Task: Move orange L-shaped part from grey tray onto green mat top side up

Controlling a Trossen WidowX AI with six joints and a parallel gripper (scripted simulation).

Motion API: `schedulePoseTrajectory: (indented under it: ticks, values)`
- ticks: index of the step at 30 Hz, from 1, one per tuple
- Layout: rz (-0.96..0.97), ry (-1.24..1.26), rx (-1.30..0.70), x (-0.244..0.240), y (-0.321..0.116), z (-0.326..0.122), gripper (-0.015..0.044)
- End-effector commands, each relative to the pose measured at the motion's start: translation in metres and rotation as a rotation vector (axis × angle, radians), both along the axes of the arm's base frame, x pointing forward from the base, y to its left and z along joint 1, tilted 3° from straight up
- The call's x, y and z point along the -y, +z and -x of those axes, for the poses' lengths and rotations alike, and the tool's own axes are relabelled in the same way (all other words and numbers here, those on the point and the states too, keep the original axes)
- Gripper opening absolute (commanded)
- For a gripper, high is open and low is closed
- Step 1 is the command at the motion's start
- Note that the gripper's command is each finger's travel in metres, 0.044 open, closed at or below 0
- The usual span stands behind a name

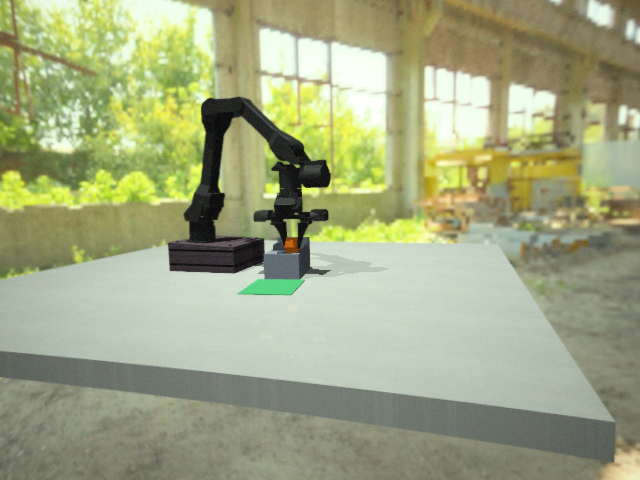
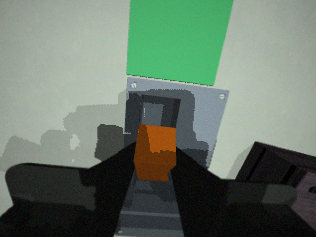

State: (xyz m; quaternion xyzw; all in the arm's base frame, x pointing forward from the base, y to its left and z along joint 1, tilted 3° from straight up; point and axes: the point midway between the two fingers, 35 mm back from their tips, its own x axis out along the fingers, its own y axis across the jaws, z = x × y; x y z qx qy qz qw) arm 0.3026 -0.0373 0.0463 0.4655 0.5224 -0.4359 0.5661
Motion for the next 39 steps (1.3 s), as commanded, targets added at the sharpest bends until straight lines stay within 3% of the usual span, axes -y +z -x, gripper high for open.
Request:
schedulePoseTrajectory:
  ticks: [1, 39]
  values:
    - [0.0, 0.0, 0.002, 0.0, 0.001, 0.0, 0.001]
    - [-0.006, -0.004, -0.003, -0.001, 0.047, 0.004, 0.0]
